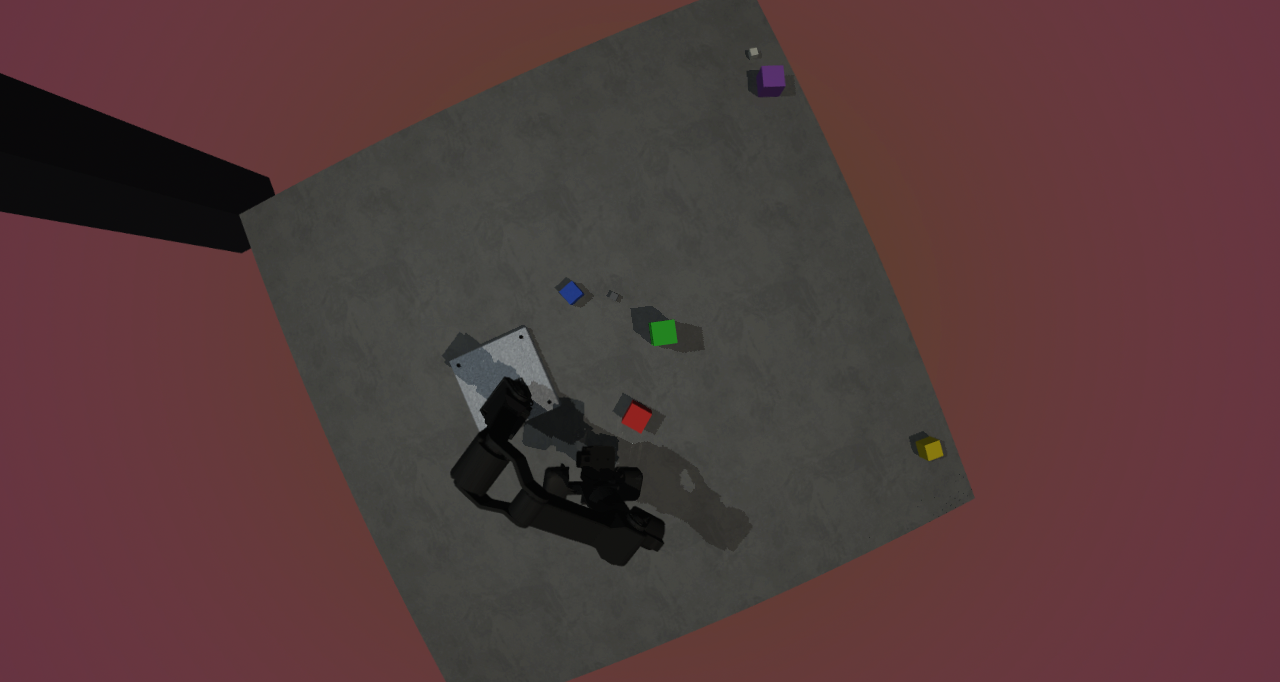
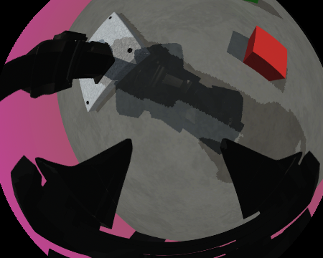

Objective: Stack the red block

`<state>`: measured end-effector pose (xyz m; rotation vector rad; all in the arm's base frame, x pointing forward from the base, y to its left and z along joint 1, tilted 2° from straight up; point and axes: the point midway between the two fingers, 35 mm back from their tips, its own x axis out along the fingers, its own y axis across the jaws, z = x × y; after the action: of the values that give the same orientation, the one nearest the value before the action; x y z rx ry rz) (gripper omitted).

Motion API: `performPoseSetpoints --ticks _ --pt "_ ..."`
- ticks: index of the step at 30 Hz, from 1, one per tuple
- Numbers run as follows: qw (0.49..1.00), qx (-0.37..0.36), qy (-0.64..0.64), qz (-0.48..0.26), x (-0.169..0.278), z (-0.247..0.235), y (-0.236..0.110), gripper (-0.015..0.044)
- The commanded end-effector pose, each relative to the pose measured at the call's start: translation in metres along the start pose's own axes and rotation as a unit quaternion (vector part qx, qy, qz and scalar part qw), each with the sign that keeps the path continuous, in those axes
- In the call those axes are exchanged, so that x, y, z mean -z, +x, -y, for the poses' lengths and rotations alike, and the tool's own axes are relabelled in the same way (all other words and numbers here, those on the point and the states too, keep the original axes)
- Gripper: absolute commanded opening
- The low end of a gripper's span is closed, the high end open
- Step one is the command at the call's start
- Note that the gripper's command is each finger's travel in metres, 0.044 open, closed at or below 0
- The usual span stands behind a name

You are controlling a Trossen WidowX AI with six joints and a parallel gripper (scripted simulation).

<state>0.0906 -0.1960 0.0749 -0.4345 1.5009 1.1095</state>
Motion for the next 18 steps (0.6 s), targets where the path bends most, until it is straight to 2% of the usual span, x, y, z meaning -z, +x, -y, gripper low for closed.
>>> performPoseSetpoints --ticks 1,2,10,18 --pt "1.000 0.001 0.002 -0.001 -0.001 0.001 -0.001 0.0426" --pt "1.000 0.006 0.007 -0.004 -0.003 0.003 -0.003 0.0440" --pt "0.992 0.088 0.083 -0.036 -0.042 0.033 -0.034 0.0440" --pt "0.973 0.175 0.150 -0.025 -0.096 0.052 -0.066 0.0440"
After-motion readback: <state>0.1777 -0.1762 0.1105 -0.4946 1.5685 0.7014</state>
